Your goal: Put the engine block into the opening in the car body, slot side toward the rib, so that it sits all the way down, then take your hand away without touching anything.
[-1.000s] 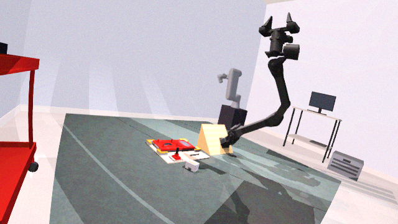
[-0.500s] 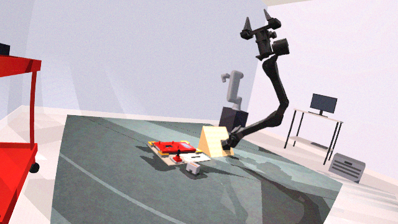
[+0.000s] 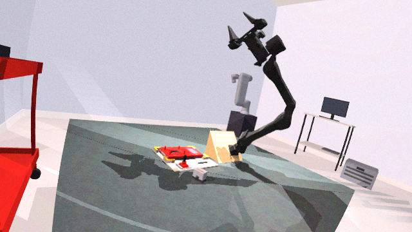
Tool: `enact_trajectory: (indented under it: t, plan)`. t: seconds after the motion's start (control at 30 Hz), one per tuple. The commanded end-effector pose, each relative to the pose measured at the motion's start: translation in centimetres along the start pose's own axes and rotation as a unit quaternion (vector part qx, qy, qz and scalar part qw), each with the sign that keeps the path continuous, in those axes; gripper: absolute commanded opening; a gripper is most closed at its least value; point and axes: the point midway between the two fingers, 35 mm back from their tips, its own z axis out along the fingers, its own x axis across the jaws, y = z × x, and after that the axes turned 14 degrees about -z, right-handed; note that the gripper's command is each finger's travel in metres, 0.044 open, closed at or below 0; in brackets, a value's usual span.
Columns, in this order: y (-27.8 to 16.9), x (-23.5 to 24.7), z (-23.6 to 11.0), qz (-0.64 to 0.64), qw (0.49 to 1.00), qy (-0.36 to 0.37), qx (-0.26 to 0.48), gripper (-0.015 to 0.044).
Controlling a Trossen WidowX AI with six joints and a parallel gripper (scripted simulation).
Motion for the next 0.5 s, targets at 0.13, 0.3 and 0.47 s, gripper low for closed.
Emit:
enact_trajectory:
  t: [0.13,0.3,0.47]
  plan:
    - [-6.3,-3.8,0.2,0.033,0.991,-0.070,0.107,0.0440]
    - [-10.1,-6.0,-0.3,0.058,0.977,-0.119,0.167,0.0440]
    - [-13.7,-8.2,-1.3,0.085,0.956,-0.171,0.223,0.0440]
